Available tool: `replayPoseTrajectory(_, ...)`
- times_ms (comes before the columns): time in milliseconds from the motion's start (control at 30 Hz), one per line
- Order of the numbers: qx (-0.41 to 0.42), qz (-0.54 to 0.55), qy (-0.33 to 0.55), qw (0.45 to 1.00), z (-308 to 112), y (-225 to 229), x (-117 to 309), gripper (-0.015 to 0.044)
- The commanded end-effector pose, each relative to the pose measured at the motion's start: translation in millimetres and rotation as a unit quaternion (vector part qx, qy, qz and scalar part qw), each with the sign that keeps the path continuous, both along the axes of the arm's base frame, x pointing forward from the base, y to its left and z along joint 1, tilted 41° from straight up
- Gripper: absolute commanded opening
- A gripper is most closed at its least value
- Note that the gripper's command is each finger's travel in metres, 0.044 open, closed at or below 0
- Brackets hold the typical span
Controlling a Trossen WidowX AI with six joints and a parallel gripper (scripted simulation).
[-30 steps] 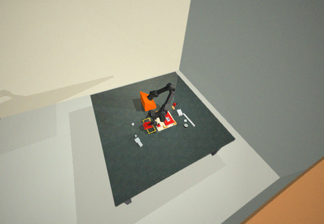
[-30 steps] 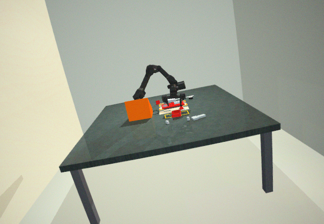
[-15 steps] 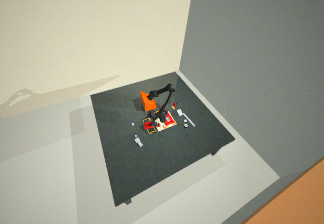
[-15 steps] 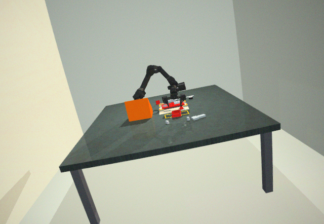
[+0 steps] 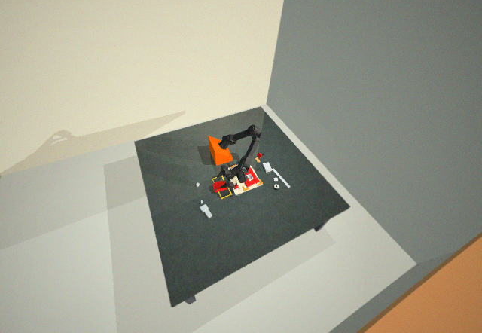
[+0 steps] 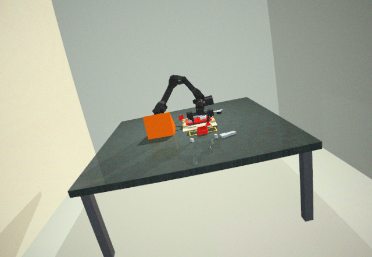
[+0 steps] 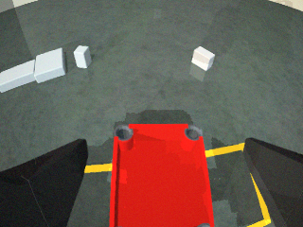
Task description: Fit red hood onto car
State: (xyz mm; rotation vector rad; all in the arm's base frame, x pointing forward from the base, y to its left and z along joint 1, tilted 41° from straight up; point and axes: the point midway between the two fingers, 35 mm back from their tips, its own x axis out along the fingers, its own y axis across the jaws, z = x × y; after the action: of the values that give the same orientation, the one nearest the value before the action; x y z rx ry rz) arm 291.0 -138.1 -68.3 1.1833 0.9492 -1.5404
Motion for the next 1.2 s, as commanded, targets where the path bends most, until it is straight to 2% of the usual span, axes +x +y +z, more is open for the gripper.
replayPoseTrajectory(0,-0.001,-0.001,0.000,1.000,-2.0,1.8,0.6,0.0440)
replayPoseTrajectory(1167,-0.002,-0.001,-0.004,1.000,-16.9,15.7,4.6,0.0440)
